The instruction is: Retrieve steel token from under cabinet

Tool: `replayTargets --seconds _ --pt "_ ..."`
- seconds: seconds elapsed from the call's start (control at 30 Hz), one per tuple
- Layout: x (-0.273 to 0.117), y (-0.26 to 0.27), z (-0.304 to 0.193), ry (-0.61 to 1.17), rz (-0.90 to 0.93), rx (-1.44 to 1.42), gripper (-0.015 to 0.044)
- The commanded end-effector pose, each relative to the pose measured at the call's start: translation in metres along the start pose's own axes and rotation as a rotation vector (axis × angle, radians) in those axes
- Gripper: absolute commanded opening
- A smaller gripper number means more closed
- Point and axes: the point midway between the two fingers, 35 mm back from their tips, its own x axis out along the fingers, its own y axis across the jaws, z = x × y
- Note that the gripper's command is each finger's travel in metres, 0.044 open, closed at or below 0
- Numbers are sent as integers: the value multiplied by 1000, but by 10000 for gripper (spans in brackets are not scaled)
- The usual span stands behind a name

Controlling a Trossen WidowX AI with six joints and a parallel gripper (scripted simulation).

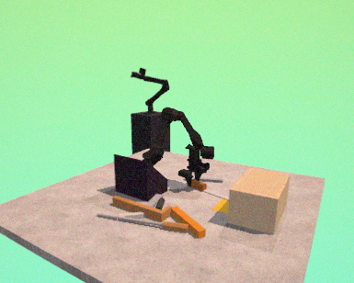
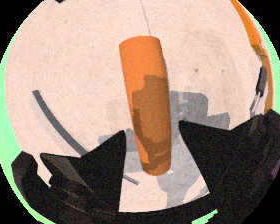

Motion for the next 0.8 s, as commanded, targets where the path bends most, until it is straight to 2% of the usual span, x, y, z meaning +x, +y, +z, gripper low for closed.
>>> replayTargets --seconds 0.0,0.07,0.23,0.5,0.6,0.77 --pt "2 1 -1 0 4 2 270" --pt "3 1 -2 0 5 4 270" --pt "1 0 0 -1 1 1 139" --pt "1 0 0 -1 1 1 85" --pt "1 0 0 -1 1 1 6" --pt "1 1 1 -1 2 0 0"
